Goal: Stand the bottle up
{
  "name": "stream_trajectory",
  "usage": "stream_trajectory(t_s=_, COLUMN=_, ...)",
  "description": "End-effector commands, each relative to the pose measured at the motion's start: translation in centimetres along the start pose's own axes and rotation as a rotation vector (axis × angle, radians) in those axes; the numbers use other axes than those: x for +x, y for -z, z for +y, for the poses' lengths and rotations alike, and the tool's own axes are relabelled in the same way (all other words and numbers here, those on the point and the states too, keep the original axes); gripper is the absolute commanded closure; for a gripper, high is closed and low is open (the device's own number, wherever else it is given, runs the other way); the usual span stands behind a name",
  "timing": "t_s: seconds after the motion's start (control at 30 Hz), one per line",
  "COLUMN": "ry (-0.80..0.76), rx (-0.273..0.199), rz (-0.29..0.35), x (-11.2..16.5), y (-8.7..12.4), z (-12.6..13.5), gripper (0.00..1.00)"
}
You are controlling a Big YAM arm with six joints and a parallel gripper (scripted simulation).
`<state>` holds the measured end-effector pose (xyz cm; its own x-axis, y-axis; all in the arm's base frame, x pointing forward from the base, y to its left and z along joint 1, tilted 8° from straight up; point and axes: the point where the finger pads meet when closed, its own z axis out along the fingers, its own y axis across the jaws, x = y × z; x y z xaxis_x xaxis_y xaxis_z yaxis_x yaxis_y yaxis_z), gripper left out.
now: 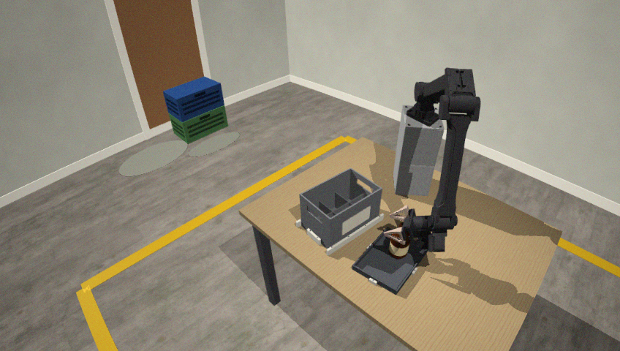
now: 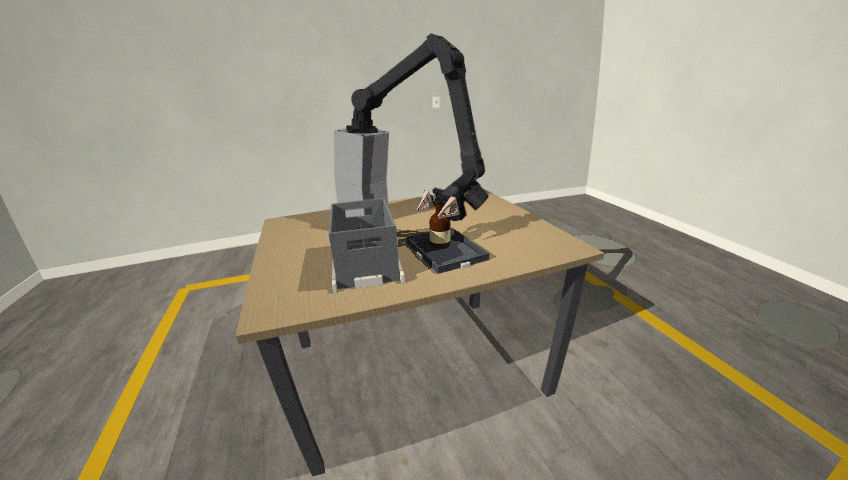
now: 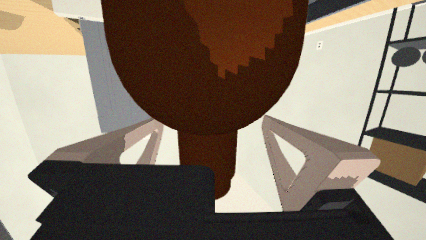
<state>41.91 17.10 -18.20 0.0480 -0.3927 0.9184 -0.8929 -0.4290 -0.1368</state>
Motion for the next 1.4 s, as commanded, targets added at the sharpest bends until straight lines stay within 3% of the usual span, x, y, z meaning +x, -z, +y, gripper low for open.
stream_trajectory(t_s=0.0, ry=-0.019, rx=0.007, rz=-0.003, x=-0.1, y=0.1, z=-0.5, gripper=0.0)
stream_trajectory(t_s=0.87, ry=-0.031, rx=0.011, rz=-0.006, x=0.9, y=0.6, z=-1.0, gripper=0.0)
stream_trajectory(t_s=1.03, ry=-0.006, rx=0.002, rz=0.002, x=0.6, y=0.3, z=-0.1, gripper=0.0)
stream_trajectory(t_s=1.37, ry=-0.015, rx=0.006, rz=-0.001, x=2.4, y=1.1, z=-0.6, gripper=0.0)
